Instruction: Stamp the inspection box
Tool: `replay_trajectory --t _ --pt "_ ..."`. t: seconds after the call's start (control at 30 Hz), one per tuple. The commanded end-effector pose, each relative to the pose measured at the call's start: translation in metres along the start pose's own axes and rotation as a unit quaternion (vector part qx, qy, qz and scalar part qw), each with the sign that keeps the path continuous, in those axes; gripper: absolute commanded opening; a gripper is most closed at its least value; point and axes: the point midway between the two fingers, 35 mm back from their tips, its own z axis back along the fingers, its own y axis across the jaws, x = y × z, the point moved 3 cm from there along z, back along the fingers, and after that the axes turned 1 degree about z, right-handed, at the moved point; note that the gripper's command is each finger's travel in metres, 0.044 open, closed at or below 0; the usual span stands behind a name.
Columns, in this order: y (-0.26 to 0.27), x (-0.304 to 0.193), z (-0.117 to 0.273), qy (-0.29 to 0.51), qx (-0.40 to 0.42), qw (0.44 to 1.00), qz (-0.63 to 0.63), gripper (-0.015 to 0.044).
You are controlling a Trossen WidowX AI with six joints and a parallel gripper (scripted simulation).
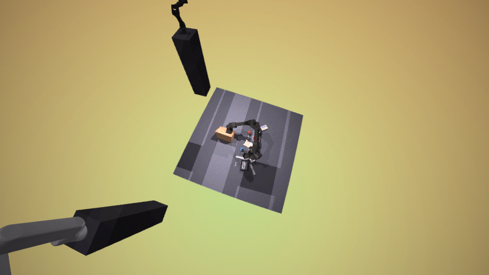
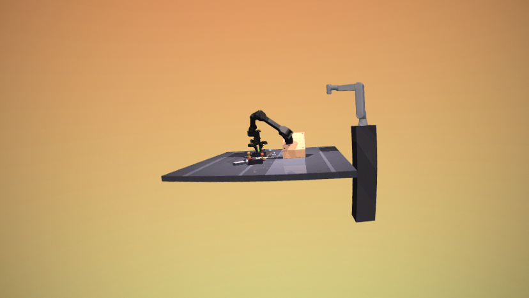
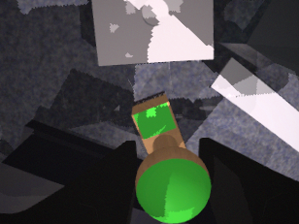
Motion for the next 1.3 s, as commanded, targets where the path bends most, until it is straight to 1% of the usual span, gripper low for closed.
replay_trajectory --t 0.0,0.03,0.13,0.17,0.33,0.4,0.43,1.27 --pt "0.0 0.0 0.0 0.0 0.0 1.0 0.0 0.0236" --pt "0.0 0.0 0.0 0.0 0.0 1.0 0.0 0.0253" --pt "0.0 0.001 0.003 -0.001 0.0 1.0 0.0 0.0253" --pt "0.0 0.002 0.011 -0.001 0.0 1.0 0.0 0.0253" --pt "-0.004 0.007 0.093 -0.001 -0.001 1.0 -0.002 0.0253" --pt "-0.006 0.005 0.114 0.0 0.0 1.0 -0.002 0.0253" --pt "-0.006 0.004 0.117 0.001 0.0 1.0 -0.002 0.0253" --pt "-0.006 0.004 0.117 0.001 0.001 1.0 -0.003 0.0253"
